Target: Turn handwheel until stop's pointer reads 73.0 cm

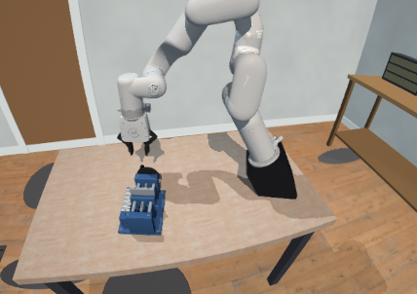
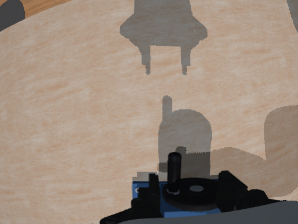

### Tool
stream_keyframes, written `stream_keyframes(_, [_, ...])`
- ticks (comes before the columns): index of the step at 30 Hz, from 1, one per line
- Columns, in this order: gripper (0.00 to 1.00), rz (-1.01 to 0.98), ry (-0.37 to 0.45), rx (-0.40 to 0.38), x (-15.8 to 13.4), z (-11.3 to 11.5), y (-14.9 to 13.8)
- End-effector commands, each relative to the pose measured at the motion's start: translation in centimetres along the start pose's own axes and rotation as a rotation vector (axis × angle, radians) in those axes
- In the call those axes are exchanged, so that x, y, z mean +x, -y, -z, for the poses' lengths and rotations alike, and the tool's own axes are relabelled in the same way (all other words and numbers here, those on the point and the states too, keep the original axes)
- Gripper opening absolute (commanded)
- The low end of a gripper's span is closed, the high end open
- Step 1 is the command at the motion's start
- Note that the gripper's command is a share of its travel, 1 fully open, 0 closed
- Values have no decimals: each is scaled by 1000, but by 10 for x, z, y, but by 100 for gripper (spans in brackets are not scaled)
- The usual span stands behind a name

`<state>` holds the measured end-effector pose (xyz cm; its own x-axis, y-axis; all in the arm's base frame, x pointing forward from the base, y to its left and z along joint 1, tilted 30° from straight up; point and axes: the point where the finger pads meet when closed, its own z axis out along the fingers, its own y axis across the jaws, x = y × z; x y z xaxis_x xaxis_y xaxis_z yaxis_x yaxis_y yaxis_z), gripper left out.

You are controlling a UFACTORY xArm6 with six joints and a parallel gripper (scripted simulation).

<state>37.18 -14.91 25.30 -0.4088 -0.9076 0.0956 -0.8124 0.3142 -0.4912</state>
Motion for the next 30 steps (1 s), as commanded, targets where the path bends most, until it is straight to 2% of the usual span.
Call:
stream_keyframes(1, [57,0,1,3,1,1,1])
stream_keyframes(6, [57,0,1,3,1,-1,1])
stream_keyframes(14, [57,0,1,3,1,-21,2])
stream_keyframes(30, [57,0,1,3,1,-25,2])
